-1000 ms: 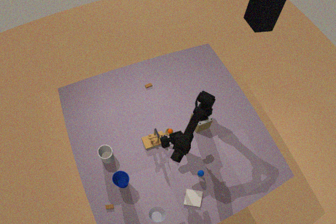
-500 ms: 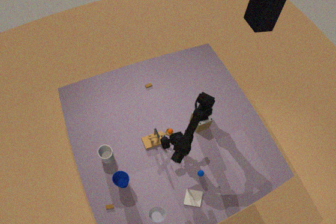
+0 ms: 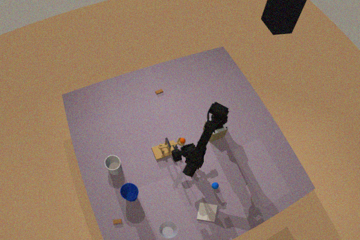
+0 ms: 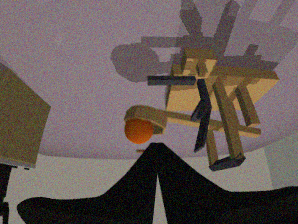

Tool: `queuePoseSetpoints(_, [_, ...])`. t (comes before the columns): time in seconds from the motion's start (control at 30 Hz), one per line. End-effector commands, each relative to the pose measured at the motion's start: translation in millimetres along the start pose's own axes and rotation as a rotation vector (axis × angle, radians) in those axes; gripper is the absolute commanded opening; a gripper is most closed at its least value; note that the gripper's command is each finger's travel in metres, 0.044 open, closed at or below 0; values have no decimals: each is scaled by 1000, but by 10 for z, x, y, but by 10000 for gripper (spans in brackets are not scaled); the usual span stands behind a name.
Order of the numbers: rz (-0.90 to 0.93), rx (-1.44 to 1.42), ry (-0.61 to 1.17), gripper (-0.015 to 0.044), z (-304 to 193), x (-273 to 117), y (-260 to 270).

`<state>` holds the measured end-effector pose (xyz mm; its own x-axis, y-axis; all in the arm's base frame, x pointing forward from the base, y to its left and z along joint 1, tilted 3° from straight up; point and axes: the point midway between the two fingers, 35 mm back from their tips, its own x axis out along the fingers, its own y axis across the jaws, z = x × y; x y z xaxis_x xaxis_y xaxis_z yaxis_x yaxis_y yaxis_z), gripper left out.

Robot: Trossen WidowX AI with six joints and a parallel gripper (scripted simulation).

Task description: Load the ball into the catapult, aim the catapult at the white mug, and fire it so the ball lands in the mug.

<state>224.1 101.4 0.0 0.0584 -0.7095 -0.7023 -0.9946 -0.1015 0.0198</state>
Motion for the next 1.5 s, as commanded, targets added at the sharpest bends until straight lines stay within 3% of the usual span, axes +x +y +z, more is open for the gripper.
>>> queuePoseSetpoints(0.0, [4, -10, 8, 0, 39, 65, 20])
queuePoseSetpoints(1.47, [4, -11, 9, 0, 551, 642, 76])
